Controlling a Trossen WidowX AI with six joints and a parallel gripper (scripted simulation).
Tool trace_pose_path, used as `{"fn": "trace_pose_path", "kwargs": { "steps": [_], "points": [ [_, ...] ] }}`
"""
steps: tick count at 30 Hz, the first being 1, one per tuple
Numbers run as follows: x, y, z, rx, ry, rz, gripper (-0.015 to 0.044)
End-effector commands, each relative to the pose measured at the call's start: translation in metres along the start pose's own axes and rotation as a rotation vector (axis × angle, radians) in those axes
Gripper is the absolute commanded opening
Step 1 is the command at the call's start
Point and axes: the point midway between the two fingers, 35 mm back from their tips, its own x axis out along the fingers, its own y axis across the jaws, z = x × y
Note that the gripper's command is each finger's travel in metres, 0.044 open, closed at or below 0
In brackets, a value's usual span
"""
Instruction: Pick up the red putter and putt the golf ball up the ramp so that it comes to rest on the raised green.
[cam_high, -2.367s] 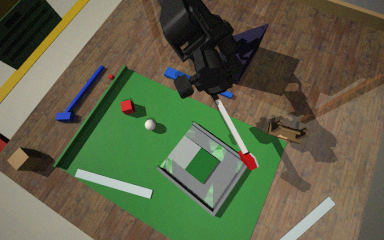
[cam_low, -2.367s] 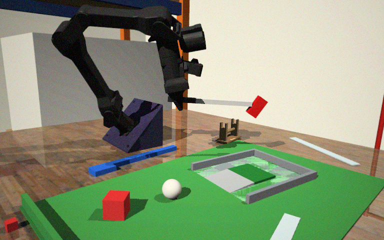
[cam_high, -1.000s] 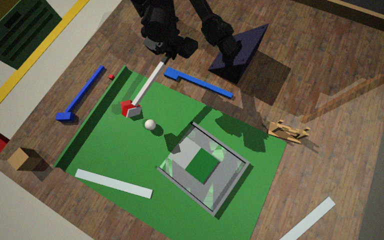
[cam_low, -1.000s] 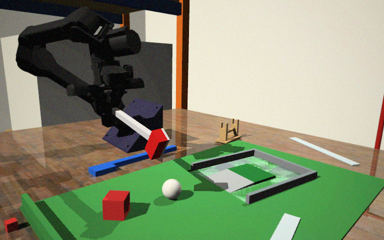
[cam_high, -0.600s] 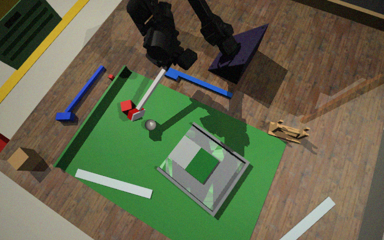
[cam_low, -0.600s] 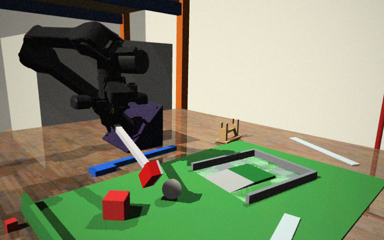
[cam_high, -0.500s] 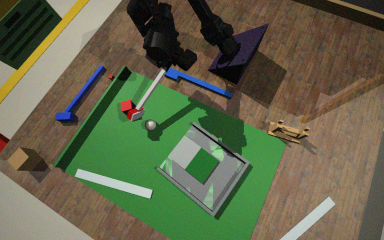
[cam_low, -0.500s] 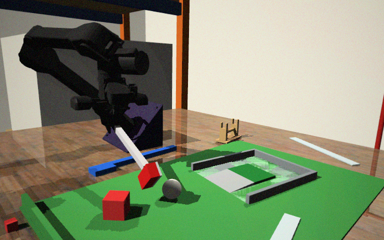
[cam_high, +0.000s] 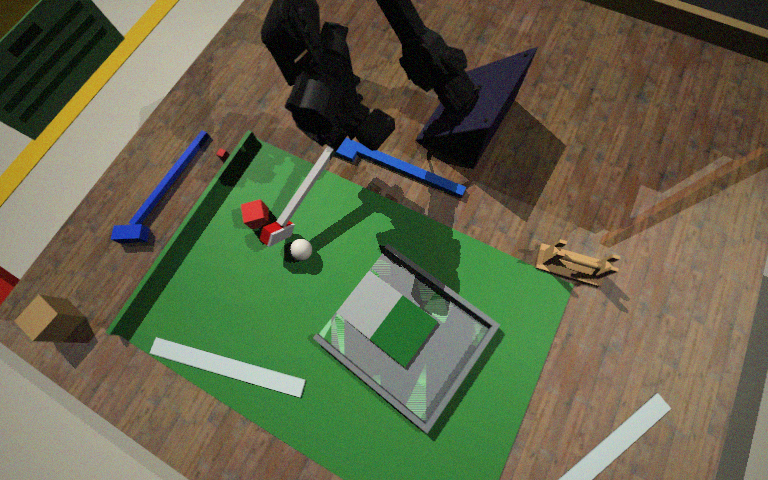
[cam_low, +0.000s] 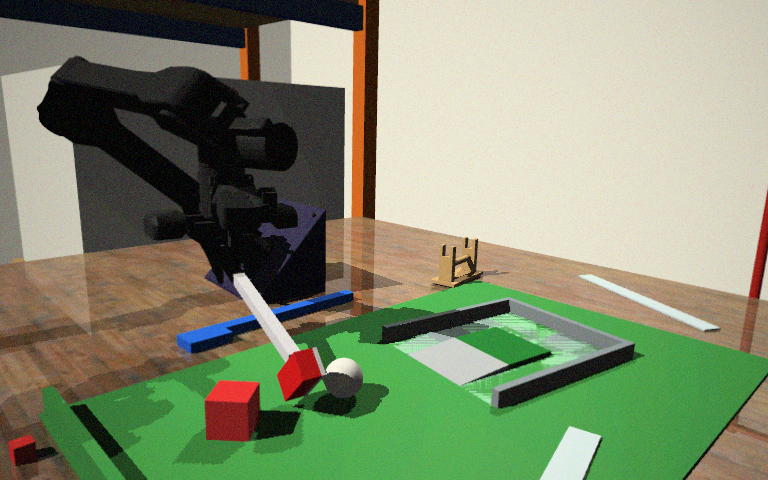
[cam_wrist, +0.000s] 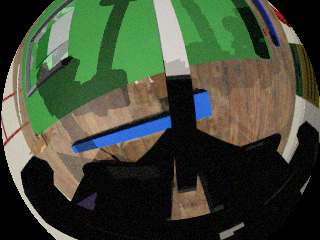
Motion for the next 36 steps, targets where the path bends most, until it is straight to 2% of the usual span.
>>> {"fn": "trace_pose_path", "kwargs": {
  "steps": [1,28,36],
  "points": [
    [0.006,-0.002,0.0,0.004,-0.009,-0.004,0.0],
    [0.007,-0.011,0.0,0.001,0.001,-0.001,0.0],
    [0.006,0.089,0.004,0.002,-0.007,0.007,0.0]
  ]
}}
